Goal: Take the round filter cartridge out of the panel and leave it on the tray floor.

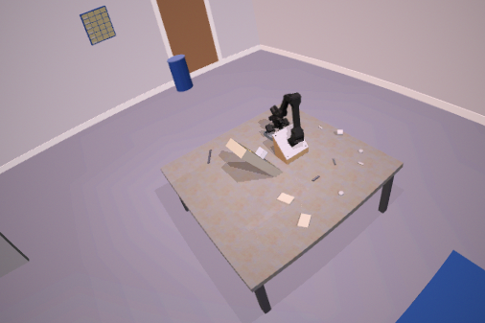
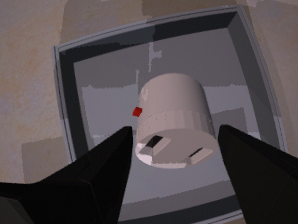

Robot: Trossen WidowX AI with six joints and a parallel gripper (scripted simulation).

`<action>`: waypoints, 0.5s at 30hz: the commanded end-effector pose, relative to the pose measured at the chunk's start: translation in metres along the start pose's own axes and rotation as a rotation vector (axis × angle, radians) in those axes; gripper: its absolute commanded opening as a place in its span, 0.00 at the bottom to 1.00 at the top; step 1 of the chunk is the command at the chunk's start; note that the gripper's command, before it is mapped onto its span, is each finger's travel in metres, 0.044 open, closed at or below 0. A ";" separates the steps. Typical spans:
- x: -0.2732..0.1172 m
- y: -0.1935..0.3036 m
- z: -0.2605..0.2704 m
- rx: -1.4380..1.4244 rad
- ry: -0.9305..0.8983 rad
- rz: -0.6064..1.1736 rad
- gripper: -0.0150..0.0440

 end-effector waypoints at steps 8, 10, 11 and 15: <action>0.000 -0.001 0.000 0.001 0.000 -0.002 1.00; -0.009 -0.007 0.002 0.000 -0.001 -0.002 1.00; -0.021 -0.015 0.004 0.000 -0.001 -0.002 1.00; -0.061 -0.035 0.009 0.000 -0.001 -0.001 1.00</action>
Point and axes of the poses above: the point midway between the two fingers, 35 mm back from their tips, its own x axis out along the fingers, its own z axis across the jaws, y = z × x, the point moved 1 cm from there along -x, back along the fingers, and after that the axes turned 14 degrees about x, right-handed, at the moved point
